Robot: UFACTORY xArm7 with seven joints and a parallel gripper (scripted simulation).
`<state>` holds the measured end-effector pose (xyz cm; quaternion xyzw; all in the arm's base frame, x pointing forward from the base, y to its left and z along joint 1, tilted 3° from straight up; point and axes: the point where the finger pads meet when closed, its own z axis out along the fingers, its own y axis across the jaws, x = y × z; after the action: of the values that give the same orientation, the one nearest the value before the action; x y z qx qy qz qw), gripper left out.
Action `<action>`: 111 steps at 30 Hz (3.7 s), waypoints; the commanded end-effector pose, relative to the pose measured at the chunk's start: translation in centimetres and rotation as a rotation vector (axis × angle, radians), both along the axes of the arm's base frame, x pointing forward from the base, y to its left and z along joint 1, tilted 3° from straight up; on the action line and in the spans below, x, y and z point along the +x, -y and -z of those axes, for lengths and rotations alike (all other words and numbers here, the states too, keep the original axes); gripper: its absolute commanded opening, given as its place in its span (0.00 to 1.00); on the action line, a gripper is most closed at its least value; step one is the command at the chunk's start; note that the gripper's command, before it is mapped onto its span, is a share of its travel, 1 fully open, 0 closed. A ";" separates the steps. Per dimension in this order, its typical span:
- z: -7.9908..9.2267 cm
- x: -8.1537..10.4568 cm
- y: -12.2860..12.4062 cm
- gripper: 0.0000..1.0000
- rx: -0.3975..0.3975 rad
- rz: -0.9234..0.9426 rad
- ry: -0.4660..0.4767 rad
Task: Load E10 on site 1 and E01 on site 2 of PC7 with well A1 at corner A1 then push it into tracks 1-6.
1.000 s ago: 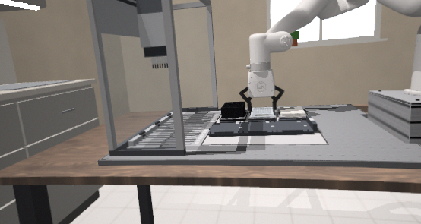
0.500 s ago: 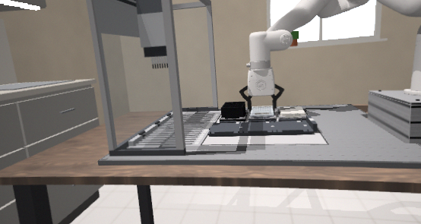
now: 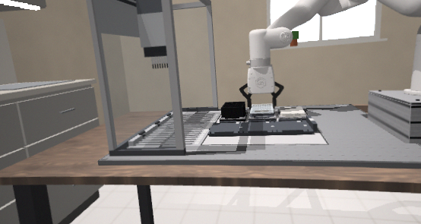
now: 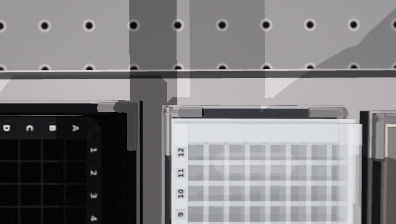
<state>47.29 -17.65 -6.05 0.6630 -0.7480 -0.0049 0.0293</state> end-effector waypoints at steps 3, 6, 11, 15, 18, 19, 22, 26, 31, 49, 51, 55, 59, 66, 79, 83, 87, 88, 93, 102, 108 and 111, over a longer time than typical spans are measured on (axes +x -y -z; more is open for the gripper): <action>-0.6 0.2 0.0 0.00 -0.001 0.000 0.004; -0.7 0.2 0.0 0.00 -0.001 0.000 0.004; -0.7 0.2 0.0 0.00 -0.001 0.000 0.004; -0.8 0.2 0.0 0.00 -0.001 0.000 0.004; -1.4 0.2 0.0 0.00 -0.001 0.000 0.004; -1.5 0.2 0.0 0.00 -0.001 0.000 0.004; -2.0 0.2 0.0 0.00 -0.001 0.000 0.004; -2.7 0.3 -0.1 0.00 -0.001 0.000 0.004; -3.2 0.3 -0.1 0.00 -0.001 0.000 0.004; -5.8 0.4 -0.2 0.00 -0.001 0.000 0.004; -6.2 0.4 -0.2 0.00 -0.001 0.000 0.004; -6.8 0.5 -0.2 0.00 -0.001 0.000 0.004; -7.5 0.5 -0.2 0.00 -0.001 0.000 0.004; -8.3 0.5 -0.3 0.00 -0.001 0.000 0.004; -9.8 0.6 -0.3 0.00 -0.001 0.000 0.004; -9.8 0.6 -0.3 0.00 -0.001 0.000 0.004; -9.8 0.7 -0.8 0.00 0.000 -0.034 0.002; -9.7 0.8 -1.3 0.00 0.002 -0.067 0.001; -9.6 1.3 -3.7 0.00 0.010 -0.233 -0.004; -9.5 2.0 -7.2 0.00 0.022 -0.466 -0.011; -9.3 2.5 -10.1 0.00 0.032 -0.666 -0.018; -9.3 2.8 -11.6 0.00 0.037 -0.766 -0.021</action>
<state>49.55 -8.05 3.17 0.8618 -0.5065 -0.0111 0.0262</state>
